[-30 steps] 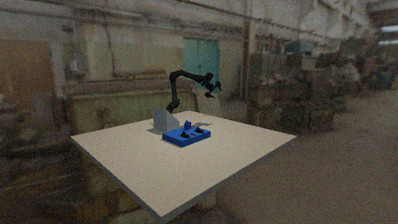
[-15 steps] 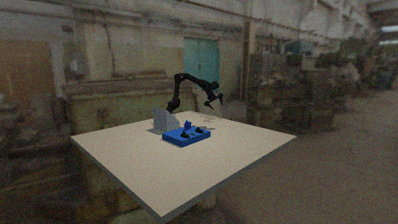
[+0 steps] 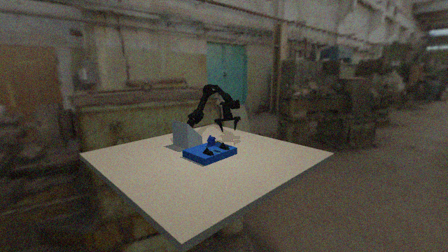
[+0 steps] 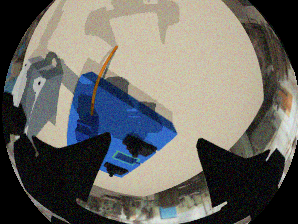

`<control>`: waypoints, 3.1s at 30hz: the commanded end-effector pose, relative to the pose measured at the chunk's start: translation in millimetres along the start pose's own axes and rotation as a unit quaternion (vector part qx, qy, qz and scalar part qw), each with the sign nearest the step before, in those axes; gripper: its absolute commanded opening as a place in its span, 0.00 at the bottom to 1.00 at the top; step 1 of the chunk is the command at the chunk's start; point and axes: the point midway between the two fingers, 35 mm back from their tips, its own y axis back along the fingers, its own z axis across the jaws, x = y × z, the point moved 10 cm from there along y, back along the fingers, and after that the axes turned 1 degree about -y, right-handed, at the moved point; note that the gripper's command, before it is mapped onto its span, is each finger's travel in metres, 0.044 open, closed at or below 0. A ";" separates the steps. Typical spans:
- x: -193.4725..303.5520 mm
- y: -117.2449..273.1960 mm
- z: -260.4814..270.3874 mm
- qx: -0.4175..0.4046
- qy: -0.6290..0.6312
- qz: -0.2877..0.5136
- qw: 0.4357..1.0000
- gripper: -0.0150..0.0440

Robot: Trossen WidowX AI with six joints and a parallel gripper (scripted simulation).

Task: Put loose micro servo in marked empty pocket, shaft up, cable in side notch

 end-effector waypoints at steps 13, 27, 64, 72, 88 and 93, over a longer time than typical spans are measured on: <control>73.0 -1.3 95.7 -0.088 -0.142 -0.086 0.982 1.00; 66.7 -29.8 100.5 -0.088 -0.142 -0.086 0.982 1.00; 65.7 -22.4 102.7 -0.088 -0.142 -0.086 0.982 0.25; 60.7 -13.3 107.6 -0.088 -0.142 -0.086 0.982 0.25; 82.1 -20.9 85.6 -0.087 -0.141 -0.086 0.982 0.25; 89.6 -23.4 78.6 -0.087 -0.141 -0.085 0.982 0.25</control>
